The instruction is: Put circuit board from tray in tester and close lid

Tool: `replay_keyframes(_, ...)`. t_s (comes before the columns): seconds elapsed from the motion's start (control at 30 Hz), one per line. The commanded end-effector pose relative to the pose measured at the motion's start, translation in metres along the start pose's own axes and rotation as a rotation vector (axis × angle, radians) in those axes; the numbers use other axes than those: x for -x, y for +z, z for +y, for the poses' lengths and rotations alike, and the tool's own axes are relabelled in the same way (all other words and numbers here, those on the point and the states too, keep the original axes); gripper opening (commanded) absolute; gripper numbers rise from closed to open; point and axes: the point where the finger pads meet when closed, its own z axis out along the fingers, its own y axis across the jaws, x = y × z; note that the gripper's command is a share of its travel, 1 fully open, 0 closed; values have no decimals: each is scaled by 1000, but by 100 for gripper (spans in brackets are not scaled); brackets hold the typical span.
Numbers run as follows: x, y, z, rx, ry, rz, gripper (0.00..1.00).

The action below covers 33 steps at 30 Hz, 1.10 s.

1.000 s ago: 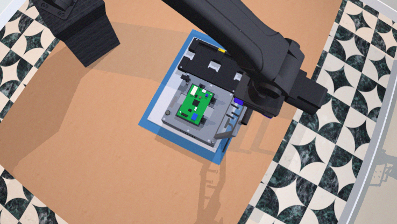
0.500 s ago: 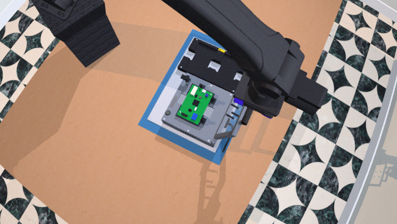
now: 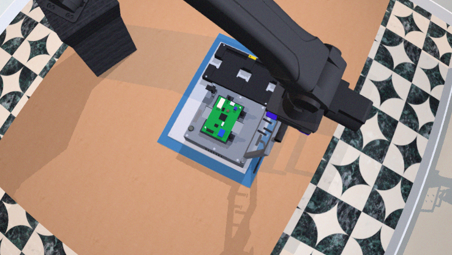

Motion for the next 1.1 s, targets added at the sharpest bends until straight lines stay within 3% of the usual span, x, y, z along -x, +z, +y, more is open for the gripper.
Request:
replay_keyframes(0.0, -13, -14, -17, -50, 18, 4, 48)
replay_keyframes(1.07, -17, -11, -7, -39, 17, 4, 48)
